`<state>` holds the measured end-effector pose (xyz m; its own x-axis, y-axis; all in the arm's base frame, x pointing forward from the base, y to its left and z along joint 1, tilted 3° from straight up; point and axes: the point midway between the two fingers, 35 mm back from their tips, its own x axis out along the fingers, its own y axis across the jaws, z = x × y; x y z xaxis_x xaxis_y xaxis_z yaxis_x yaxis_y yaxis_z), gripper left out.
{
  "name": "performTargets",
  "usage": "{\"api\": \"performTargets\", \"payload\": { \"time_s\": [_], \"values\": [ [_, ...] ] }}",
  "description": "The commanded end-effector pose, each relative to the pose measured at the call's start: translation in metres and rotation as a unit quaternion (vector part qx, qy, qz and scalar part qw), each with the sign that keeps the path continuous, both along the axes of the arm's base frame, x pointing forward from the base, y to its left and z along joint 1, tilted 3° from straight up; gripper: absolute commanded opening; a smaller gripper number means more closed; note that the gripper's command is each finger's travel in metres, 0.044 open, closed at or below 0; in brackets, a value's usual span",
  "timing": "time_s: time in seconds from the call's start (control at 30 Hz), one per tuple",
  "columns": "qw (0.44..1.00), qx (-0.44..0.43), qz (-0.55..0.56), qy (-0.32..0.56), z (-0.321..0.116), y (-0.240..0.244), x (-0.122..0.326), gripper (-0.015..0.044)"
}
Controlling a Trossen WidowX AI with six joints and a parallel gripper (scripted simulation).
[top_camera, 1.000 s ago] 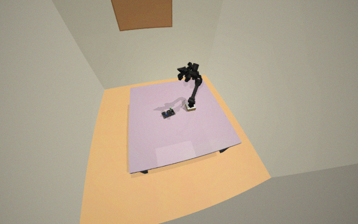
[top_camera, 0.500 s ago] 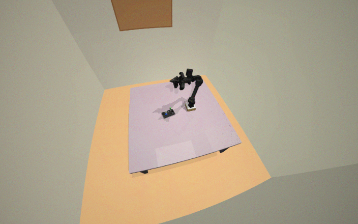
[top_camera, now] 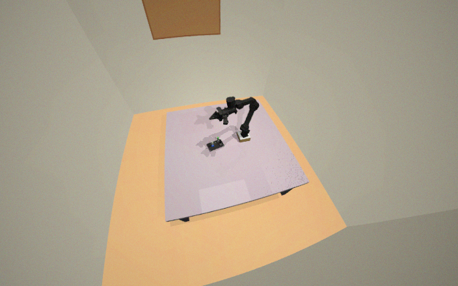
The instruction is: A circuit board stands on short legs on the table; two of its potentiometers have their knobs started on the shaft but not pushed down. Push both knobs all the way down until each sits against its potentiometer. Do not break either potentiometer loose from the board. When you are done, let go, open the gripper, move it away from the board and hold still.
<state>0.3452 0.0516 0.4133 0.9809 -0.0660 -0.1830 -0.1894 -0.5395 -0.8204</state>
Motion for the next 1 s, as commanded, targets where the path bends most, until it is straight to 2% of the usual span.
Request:
{"api": "performTargets", "payload": {
  "time_s": [0.0,0.47,0.97],
  "values": [
    [0.998,-0.002,-0.011,0.067,-0.037,-0.009,0.012,0.0000],
    [0.960,0.017,-0.056,0.273,-0.146,-0.047,0.019,0.0000],
    [0.866,0.081,-0.118,0.480,-0.243,-0.088,-0.017,0.0000]
  ]
}}
